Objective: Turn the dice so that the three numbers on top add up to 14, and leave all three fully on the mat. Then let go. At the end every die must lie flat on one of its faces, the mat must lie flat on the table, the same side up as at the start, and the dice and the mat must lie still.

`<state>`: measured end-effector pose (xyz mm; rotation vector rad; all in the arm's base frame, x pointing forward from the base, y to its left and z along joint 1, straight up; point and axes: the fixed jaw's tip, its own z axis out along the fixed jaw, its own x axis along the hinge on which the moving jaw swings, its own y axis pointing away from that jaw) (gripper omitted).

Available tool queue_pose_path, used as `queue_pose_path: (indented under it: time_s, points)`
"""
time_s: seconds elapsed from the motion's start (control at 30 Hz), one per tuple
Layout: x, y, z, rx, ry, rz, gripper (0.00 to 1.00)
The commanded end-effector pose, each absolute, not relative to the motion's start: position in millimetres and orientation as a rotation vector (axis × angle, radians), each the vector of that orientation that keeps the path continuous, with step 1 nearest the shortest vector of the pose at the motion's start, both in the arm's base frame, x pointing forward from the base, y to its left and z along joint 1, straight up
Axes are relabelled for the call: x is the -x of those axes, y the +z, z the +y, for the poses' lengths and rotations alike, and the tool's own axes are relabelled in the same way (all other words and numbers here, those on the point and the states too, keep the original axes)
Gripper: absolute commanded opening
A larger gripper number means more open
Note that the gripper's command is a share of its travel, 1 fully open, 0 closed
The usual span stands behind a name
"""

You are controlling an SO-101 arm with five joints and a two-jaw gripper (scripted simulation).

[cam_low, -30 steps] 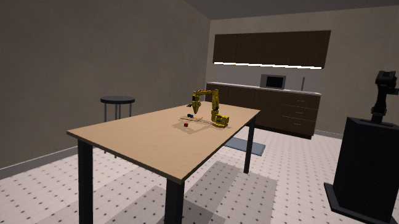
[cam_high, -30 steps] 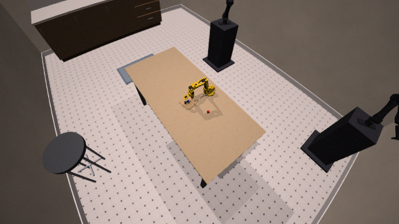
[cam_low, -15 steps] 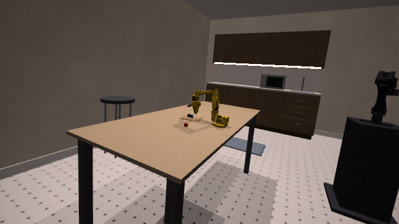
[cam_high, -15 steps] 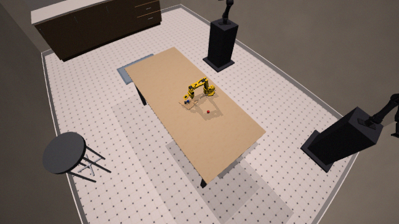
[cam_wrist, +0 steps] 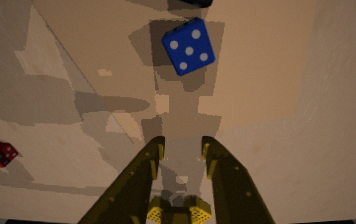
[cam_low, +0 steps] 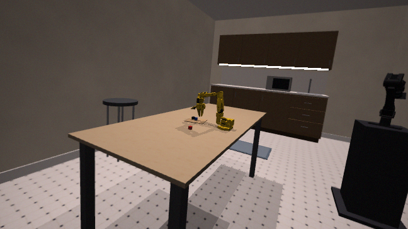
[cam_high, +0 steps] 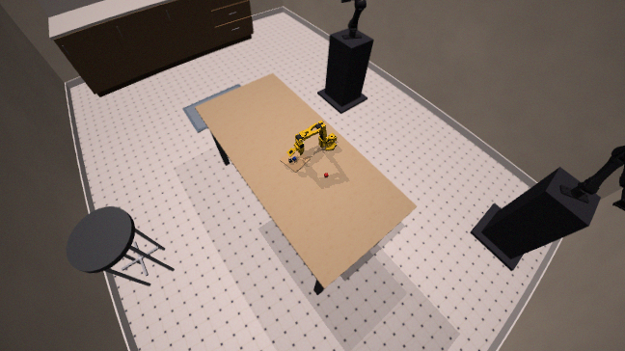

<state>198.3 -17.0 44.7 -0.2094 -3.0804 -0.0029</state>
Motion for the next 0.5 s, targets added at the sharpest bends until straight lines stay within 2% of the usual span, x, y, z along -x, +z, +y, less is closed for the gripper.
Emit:
queue_pose_path:
  time_s: [0.0, 0.47]
  points:
    - [-202.9, 53.9, -19.6, 0.242, 0.001, -3.138, 0.15]
    - [-202.9, 53.9, -19.6, 0.242, 0.001, -3.138, 0.27]
